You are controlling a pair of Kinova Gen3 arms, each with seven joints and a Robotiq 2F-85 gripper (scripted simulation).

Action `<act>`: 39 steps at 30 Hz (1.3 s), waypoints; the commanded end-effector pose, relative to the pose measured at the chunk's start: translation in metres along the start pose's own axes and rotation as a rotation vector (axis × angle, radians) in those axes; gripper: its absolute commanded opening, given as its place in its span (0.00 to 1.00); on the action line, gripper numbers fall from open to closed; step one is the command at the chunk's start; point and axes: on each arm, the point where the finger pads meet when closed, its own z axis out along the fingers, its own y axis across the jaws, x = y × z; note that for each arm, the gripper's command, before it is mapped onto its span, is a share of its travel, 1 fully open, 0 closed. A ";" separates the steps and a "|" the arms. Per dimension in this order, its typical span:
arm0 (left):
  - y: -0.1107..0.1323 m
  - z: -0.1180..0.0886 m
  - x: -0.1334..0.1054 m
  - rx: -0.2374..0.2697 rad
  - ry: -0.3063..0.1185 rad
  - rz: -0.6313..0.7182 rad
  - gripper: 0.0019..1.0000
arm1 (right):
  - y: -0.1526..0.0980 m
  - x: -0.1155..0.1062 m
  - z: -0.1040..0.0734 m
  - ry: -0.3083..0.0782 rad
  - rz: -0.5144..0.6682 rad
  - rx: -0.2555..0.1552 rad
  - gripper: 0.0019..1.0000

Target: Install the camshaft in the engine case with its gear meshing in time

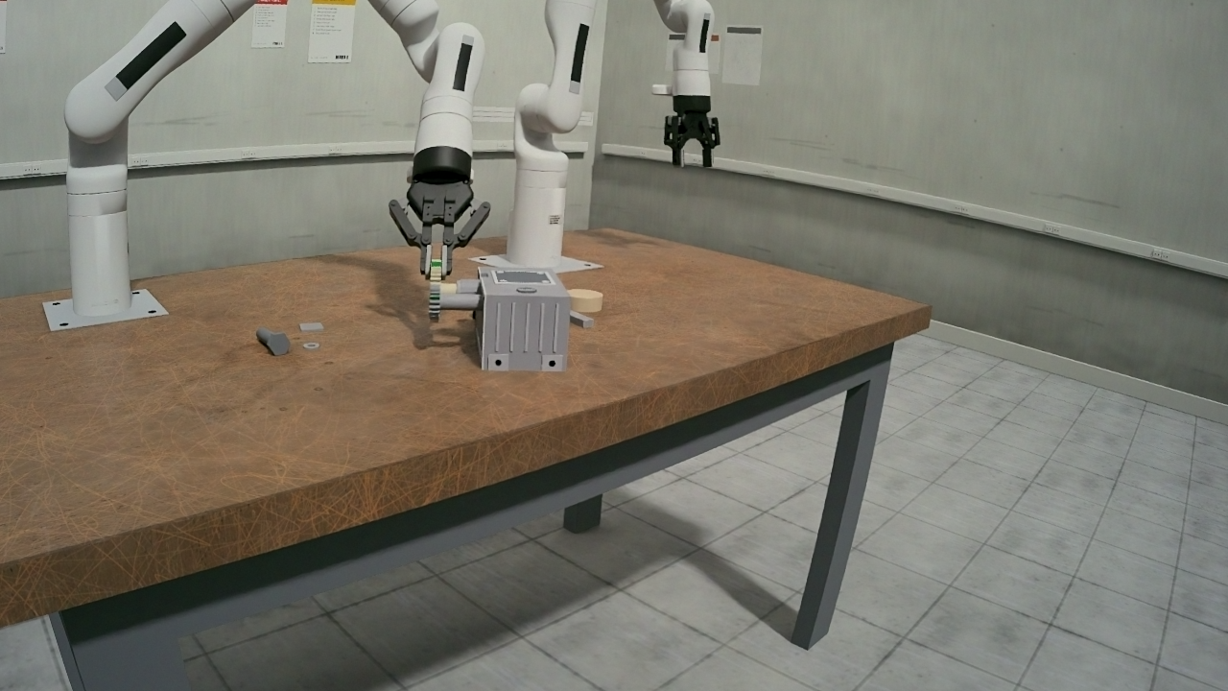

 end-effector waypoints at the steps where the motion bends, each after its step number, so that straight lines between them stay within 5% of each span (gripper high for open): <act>1: 0.000 0.000 0.000 -0.001 0.000 0.000 1.00 | 0.001 -0.001 -0.001 0.000 -0.005 0.000 0.17; 10: 0.000 0.000 0.000 -0.001 0.000 0.000 1.00 | 0.001 -0.001 -0.001 0.000 -0.005 0.000 0.17; 11: 0.000 0.000 0.000 -0.001 0.000 0.000 1.00 | 0.001 -0.001 -0.001 0.000 -0.005 0.000 0.37; 39: 0.000 0.000 0.000 -0.001 0.000 0.000 1.00 | 0.001 -0.001 0.000 0.000 -0.006 0.002 0.37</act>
